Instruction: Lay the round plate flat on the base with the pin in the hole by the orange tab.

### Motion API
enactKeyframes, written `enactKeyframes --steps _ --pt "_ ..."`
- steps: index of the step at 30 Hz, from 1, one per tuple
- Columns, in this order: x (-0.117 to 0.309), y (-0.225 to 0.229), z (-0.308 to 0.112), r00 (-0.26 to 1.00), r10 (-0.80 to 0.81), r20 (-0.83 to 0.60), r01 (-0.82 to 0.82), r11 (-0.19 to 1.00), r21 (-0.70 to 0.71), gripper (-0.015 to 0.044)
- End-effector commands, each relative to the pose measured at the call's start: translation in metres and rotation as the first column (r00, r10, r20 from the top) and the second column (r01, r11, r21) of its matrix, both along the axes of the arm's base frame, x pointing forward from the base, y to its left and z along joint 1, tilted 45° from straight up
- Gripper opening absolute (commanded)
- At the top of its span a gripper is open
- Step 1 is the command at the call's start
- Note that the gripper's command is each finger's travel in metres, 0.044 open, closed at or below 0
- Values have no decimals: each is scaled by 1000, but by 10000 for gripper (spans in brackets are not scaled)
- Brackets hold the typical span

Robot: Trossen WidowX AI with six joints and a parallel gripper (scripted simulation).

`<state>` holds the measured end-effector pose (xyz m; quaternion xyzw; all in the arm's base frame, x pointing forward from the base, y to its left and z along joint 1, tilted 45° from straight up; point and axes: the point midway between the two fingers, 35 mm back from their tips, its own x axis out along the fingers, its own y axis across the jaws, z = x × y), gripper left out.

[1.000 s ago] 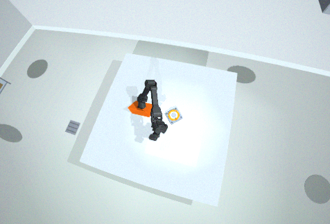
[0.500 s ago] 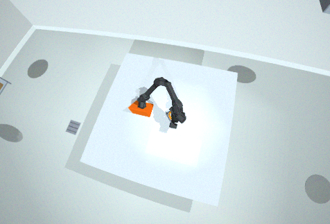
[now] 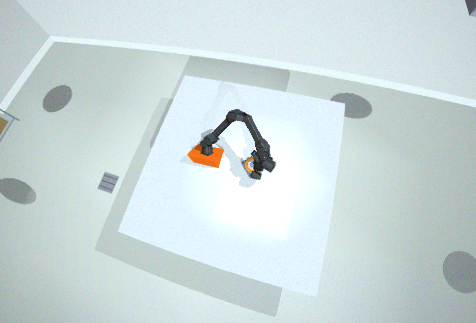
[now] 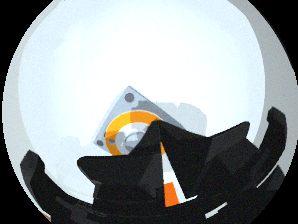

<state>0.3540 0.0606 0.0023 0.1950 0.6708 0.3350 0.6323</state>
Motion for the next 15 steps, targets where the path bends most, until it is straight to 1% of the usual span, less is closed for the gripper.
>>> enactKeyframes --steps 1,8,15 --pt "-7 21 -16 1000 8 -15 -8 1000 8 0" --pt "-9 28 -23 1000 8 -15 -8 1000 9 0" --pt "-13 21 -28 1000 8 -15 -8 1000 9 0"
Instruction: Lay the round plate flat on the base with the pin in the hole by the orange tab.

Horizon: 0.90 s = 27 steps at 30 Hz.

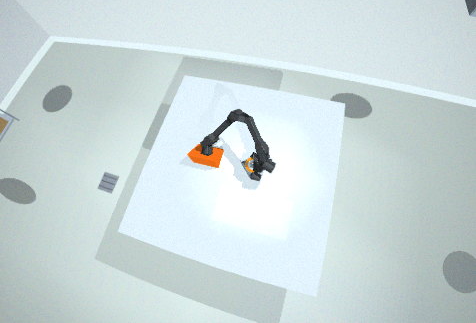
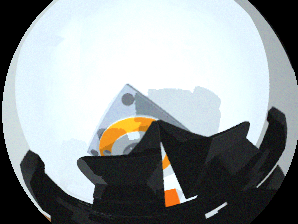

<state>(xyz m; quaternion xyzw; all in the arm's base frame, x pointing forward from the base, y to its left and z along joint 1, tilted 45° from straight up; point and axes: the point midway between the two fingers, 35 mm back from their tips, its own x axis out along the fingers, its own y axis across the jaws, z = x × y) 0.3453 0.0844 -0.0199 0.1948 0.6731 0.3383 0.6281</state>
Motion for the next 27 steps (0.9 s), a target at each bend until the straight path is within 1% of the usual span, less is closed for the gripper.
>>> enactKeyframes --steps 1,27 --pt "-6 -4 -7 1000 0 -8 0 1000 4 0" --pt "-15 -14 -15 1000 0 -9 0 1000 4 0"
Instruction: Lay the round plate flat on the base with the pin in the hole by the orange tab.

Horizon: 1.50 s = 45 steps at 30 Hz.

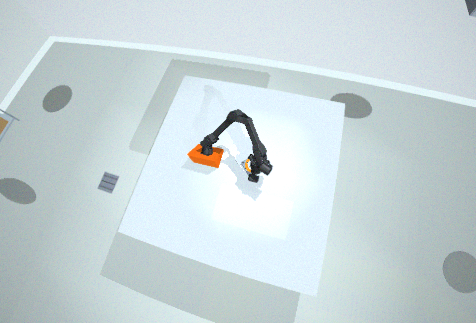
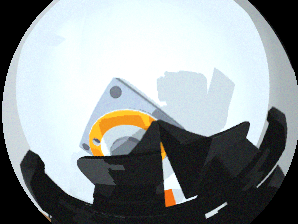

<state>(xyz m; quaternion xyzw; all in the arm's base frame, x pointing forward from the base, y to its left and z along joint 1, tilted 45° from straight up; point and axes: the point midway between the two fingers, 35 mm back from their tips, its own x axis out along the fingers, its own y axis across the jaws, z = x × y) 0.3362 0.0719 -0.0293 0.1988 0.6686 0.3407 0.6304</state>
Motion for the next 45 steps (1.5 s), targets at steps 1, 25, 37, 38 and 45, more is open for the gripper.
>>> enactKeyframes --steps 1,25,37,38,45 --pt "-6 -1 -5 1000 6 -15 -6 1000 -6 0" --pt "-15 -6 -9 1000 6 -16 -6 1000 -7 0" --pt "-19 -9 -10 1000 6 -16 -6 1000 -7 0" --pt "-20 -9 -10 1000 6 -16 -6 1000 -7 0" --pt "-21 -10 -11 1000 6 -16 -6 1000 -7 0"
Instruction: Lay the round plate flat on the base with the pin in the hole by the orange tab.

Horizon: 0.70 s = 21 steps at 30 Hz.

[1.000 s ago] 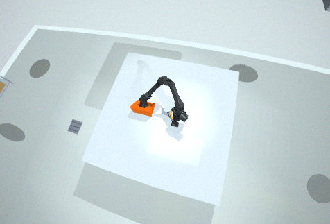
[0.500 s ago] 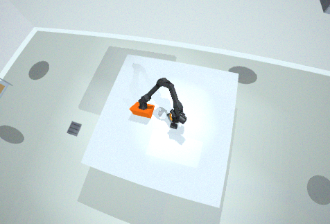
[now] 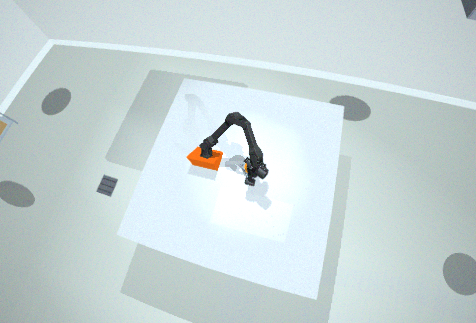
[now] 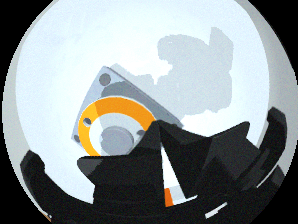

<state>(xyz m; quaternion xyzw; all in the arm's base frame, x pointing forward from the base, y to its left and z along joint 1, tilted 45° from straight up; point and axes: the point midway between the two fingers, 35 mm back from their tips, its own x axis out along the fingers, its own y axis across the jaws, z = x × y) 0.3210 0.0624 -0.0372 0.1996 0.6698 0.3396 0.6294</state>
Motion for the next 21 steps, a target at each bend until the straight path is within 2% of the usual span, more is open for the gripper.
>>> enactKeyframes --steps 1,21 --pt "-7 0 -3 1000 7 -13 -7 1000 -6 0" --pt "-14 -3 -4 1000 7 -13 -7 1000 -6 0"
